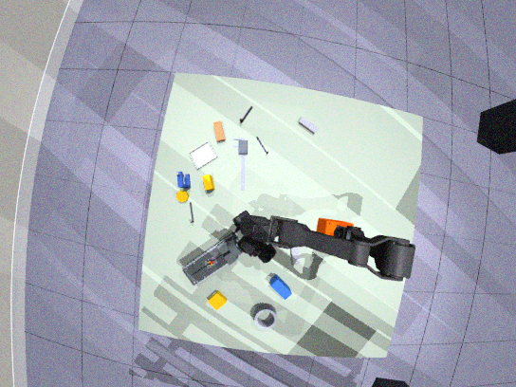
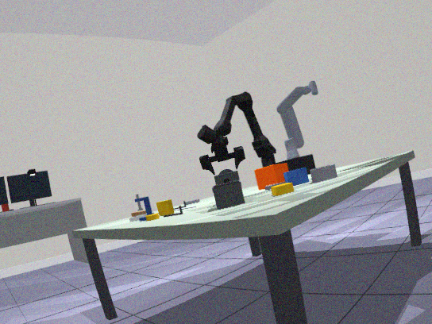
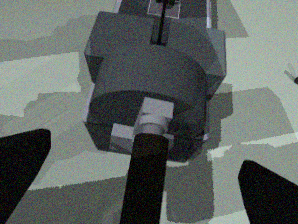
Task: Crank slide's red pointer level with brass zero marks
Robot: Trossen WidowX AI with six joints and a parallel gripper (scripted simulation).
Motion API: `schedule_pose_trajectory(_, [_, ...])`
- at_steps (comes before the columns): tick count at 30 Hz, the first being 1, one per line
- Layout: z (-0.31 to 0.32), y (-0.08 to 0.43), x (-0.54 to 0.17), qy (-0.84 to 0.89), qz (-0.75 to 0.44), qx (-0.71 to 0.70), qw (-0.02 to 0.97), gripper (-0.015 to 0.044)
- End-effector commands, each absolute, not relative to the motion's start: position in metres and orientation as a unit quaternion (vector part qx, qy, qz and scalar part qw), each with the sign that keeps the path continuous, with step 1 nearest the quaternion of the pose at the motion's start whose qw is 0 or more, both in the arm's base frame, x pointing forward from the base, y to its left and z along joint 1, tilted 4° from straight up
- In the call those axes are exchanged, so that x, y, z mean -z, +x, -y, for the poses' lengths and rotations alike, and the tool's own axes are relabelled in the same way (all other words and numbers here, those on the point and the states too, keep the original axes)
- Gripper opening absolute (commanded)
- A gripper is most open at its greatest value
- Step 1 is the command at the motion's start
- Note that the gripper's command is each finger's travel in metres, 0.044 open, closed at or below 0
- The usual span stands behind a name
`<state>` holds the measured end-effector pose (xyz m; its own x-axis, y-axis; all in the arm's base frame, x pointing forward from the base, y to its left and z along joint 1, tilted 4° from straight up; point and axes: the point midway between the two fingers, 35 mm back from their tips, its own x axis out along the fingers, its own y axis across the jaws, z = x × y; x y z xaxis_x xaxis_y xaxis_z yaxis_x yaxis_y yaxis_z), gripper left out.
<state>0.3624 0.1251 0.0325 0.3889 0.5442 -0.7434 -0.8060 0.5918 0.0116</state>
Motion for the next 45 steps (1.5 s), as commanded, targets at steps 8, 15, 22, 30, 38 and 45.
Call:
schedule_pose_trajectory(8, [-0.128, 0.367, -0.089, -0.181, -0.36, -0.414, 0.816, 0.044])
schedule_pose_trajectory(15, [-0.136, 0.372, -0.108, -0.173, -0.374, -0.399, 0.819, 0.044])
schedule_pose_trajectory(22, [-0.177, 0.396, -0.107, -0.133, -0.423, -0.319, 0.837, 0.044])
schedule_pose_trajectory(30, [-0.233, 0.413, -0.109, -0.077, -0.443, -0.221, 0.865, 0.044])
schedule_pose_trajectory(38, [-0.25, 0.416, -0.077, -0.059, -0.442, -0.195, 0.874, 0.044])
schedule_pose_trajectory(45, [-0.251, 0.415, -0.055, -0.057, -0.442, -0.192, 0.875, 0.044])
